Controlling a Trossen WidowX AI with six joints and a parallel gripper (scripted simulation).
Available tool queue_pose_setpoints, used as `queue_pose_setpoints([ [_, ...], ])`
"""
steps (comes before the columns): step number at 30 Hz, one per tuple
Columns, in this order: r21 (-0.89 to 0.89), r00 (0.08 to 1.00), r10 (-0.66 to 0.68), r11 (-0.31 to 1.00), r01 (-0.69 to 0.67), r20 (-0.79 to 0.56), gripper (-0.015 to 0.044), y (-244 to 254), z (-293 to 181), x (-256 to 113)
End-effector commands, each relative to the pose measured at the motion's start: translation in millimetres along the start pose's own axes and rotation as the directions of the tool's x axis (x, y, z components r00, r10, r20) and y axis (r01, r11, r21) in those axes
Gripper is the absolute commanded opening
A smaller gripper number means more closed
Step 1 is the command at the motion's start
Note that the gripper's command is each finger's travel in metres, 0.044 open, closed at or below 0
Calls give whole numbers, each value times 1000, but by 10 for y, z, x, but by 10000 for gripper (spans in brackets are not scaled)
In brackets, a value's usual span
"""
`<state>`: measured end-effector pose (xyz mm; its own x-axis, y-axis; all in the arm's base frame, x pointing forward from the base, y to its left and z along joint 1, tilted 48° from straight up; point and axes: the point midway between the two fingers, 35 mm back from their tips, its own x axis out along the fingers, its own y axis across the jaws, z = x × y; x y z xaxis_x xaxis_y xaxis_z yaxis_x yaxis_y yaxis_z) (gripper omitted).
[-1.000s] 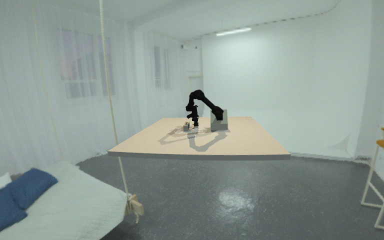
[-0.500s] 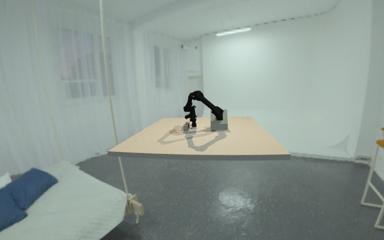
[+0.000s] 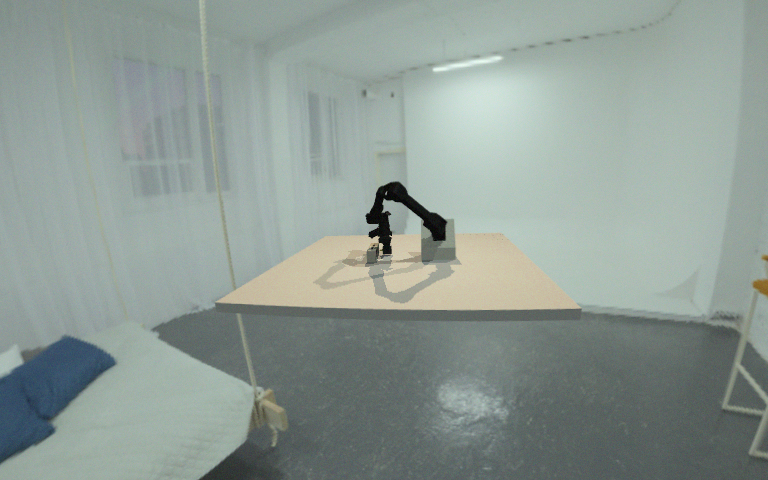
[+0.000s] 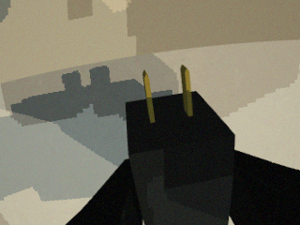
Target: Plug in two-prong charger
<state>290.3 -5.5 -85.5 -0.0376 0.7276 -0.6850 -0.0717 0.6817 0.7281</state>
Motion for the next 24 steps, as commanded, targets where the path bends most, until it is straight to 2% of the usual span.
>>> queue_pose_setpoints([
  [1, 4, 1000, 5, 1000, -5, 3, 0, 7, 14, -1],
  [24, 4, 1000, 5, 1000, -5, 3, 0, 12, 58, -5],
])
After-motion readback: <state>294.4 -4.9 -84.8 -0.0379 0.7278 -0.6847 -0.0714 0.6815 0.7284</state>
